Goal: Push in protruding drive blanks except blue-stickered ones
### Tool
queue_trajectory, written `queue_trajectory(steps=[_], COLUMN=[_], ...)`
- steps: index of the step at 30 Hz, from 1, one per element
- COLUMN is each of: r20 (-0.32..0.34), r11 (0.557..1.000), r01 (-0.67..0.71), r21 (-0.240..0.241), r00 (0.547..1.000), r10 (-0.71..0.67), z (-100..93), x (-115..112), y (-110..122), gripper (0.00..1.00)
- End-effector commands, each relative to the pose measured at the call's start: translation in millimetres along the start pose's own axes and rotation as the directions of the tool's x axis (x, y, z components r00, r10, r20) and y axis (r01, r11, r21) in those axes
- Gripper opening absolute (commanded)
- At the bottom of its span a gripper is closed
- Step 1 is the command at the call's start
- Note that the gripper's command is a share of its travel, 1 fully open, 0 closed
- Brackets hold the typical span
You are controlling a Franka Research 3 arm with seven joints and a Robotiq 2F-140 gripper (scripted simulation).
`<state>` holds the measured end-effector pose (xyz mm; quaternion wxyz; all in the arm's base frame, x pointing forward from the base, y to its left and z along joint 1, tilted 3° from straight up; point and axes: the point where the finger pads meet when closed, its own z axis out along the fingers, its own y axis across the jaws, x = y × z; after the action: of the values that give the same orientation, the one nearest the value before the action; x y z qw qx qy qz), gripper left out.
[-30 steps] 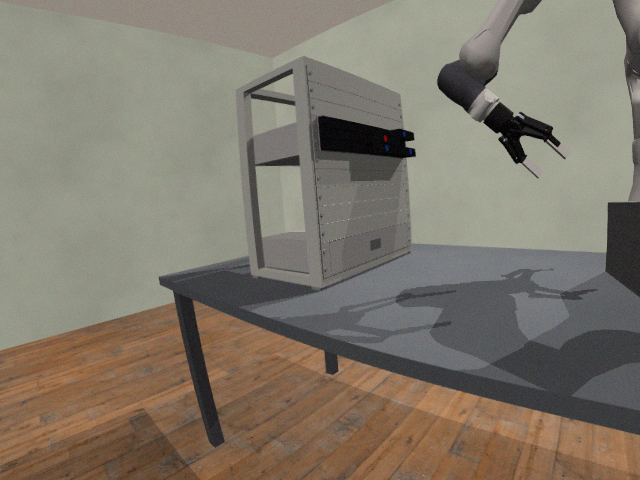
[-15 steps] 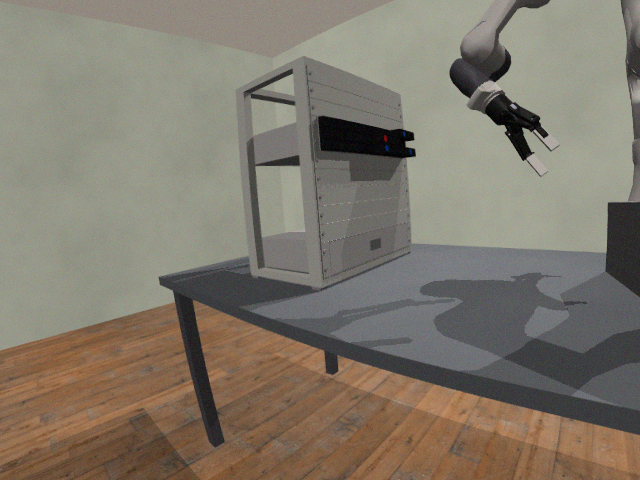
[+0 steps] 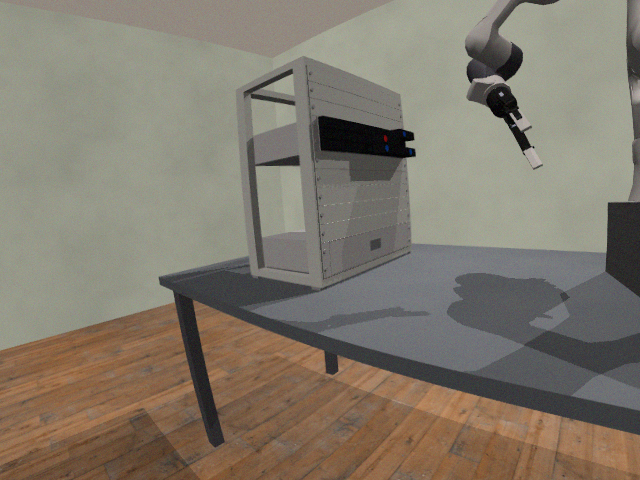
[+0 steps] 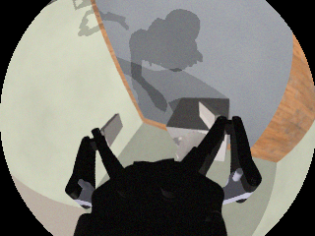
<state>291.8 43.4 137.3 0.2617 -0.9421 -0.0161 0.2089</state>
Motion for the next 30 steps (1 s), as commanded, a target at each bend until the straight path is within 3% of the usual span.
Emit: queue_trajectory(steps=[1, 3, 5, 10, 20, 22, 30], r20=[-0.075, -0.101, -0.101, -0.148, -0.156, -0.156, -0.085], r11=[0.990, 0.979, 0.979, 0.931, 0.755, 0.755, 0.543], r01=[-0.075, -0.099, -0.099, -0.148, -0.210, -0.210, -0.235], r21=[0.121, 0.181, 0.181, 0.335, 0.621, 0.621, 0.806], r00=[0.994, 0.988, 0.988, 0.967, 0.911, 0.911, 0.862], r10=[0.085, 0.118, 0.118, 0.207, 0.381, 0.381, 0.499], z=[-5.6, -11.2, -11.2, -28.6, -74.8, -74.8, -119.4], x=[13, 18, 18, 30, 51, 51, 63], y=[-25, -36, -36, -62, -102, -102, -123], gripper=[1.00, 1.00, 1.00, 1.00, 1.00, 1.00, 1.00])
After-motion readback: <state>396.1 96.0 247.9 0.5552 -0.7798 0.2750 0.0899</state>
